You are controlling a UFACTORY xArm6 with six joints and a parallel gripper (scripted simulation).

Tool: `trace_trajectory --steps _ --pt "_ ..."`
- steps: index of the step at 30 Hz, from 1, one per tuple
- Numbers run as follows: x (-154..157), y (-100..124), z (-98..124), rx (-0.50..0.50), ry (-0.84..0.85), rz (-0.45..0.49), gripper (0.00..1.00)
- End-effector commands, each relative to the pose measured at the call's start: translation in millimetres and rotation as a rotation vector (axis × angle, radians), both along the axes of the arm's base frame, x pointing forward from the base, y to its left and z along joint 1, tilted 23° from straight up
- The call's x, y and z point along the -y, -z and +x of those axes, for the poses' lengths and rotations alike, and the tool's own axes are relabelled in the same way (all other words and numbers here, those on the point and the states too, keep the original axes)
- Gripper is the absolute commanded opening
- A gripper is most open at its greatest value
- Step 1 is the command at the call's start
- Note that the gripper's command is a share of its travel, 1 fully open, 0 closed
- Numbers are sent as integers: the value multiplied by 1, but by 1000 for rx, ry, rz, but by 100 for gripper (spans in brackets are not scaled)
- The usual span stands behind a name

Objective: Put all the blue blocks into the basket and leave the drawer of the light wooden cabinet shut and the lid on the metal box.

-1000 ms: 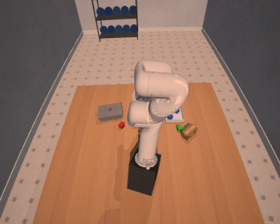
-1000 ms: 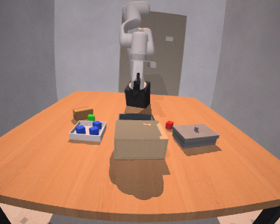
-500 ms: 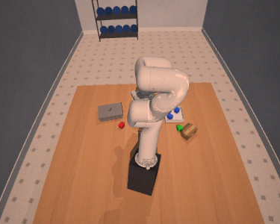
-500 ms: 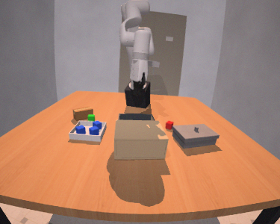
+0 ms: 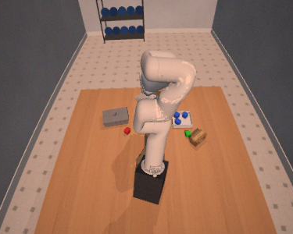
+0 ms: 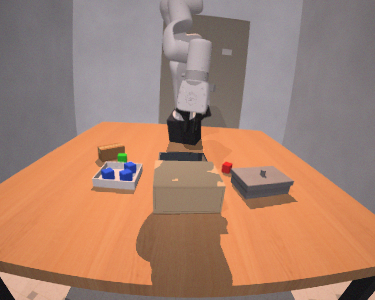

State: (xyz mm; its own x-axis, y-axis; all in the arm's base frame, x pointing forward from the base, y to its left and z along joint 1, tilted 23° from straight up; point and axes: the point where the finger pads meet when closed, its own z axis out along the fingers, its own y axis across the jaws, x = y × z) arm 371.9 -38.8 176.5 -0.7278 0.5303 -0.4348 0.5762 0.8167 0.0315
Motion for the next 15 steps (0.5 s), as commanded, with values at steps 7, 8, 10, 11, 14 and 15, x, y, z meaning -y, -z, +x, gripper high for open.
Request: trace_trajectory --steps 7,8,10,11,14,15 --pt "-2 -2 12 -127 -431 -126 24" --pt "-2 -2 12 -138 -465 -132 24" --pt "-2 -2 12 -138 -465 -132 24" --pt "-2 -2 12 -138 -465 -132 24" --pt "-2 -2 12 -138 -465 -132 24" --pt "-2 -2 12 -138 -465 -132 24"
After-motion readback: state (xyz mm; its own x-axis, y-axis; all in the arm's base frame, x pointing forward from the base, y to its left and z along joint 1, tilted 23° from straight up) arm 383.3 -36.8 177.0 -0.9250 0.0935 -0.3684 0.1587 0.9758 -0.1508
